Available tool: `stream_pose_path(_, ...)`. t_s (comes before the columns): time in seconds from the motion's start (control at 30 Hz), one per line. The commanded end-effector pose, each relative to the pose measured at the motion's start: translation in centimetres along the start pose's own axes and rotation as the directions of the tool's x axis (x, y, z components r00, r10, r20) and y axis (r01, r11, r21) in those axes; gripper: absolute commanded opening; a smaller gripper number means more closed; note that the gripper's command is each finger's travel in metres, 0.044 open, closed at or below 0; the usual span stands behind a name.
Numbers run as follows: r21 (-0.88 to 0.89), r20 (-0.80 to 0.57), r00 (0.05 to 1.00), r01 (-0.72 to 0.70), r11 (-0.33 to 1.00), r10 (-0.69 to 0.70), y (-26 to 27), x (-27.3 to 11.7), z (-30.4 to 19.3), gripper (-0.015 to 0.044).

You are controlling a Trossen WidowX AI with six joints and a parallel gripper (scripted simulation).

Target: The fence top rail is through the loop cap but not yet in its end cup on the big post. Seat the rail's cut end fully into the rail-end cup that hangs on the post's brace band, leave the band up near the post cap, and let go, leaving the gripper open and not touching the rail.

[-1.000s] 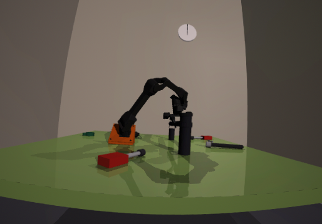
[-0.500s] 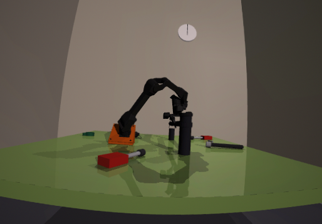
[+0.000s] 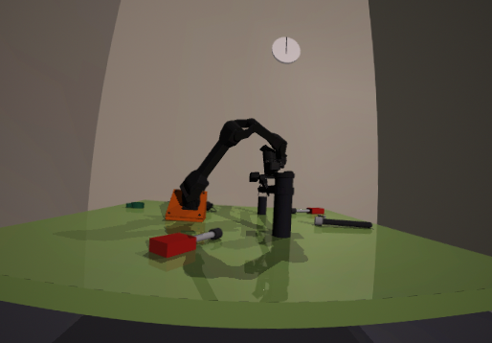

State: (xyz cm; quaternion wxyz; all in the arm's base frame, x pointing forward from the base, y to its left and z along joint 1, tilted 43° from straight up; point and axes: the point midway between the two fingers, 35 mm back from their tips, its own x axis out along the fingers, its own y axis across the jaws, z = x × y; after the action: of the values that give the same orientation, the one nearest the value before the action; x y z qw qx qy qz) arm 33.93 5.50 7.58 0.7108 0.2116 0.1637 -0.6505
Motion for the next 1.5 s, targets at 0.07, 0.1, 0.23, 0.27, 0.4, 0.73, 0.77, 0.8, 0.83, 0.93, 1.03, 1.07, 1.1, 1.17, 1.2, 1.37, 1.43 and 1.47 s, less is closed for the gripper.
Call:
stream_pose_path(0.07, 0.005, 0.009, 1.000, -0.019, 1.000, 0.019, 0.4, -0.4, 0.8, 0.0000)
stream_pose_path(0.1, 0.005, 0.009, 1.000, -0.019, 1.000, 0.019, 0.4, -0.4, 0.8, 0.0000)
stream_pose_path(0.23, 0.005, 0.009, 1.000, -0.019, 1.000, 0.019, 0.4, -0.4, 0.8, 0.0000)
stream_pose_path(0.27, 0.005, 0.009, 1.000, -0.019, 1.000, 0.019, 0.4, -0.4, 0.8, 0.0000)
stream_pose_path(0.4, 0.005, 0.009, 1.000, -0.019, 1.000, 0.019, 0.4, -0.4, 0.8, 0.0000)
stream_pose_path(0.73, 0.000, 0.000, 1.000, 0.001, 1.000, -0.001, 0.0, 0.0, 0.0, 0.0000)
stream_pose_path(0.77, 0.000, 0.000, 1.000, 0.001, 1.000, -0.001, 0.0, 0.0, 0.0, 0.0000)
stream_pose_path(0.8, 0.000, 0.000, 1.000, 0.001, 1.000, -0.001, 0.0, 0.0, 0.0, 0.0000)
stream_pose_path(0.83, 0.000, 0.000, 1.000, 0.001, 1.000, -0.001, 0.0, 0.0, 0.0, 0.0000)
stream_pose_path(0.93, 0.000, 0.000, 1.000, 0.001, 1.000, -0.001, 0.0, 0.1, -0.2, 0.0000)
stream_pose_path(1.03, 0.000, 0.000, 1.000, 0.001, 1.000, -0.001, 0.0, 0.1, -0.3, 0.0000)
stream_pose_path(1.07, 0.000, 0.000, 1.000, 0.001, 1.000, -0.001, 0.0, 0.2, -0.3, 0.0000)
stream_pose_path(1.1, 0.000, 0.000, 1.000, 0.001, 1.000, -0.001, 0.0, 0.2, -0.4, 0.0000)
stream_pose_path(1.17, 0.000, 0.000, 1.000, 0.001, 1.000, -0.001, -0.1, 0.3, -0.4, 0.0000)
stream_pose_path(1.2, 0.000, 0.000, 1.000, 0.001, 1.000, -0.001, -0.1, 0.3, -0.5, 0.0000)
stream_pose_path(1.37, -0.001, 0.000, 1.000, 0.002, 1.000, -0.002, -0.1, 0.2, -0.8, 0.0000)
stream_pose_path(1.43, -0.001, 0.000, 1.000, 0.003, 1.000, -0.003, -0.1, 0.1, -1.1, 0.0000)
stream_pose_path(1.47, -0.001, 0.000, 1.000, 0.003, 1.000, -0.003, -0.1, 0.1, -1.3, 0.0000)
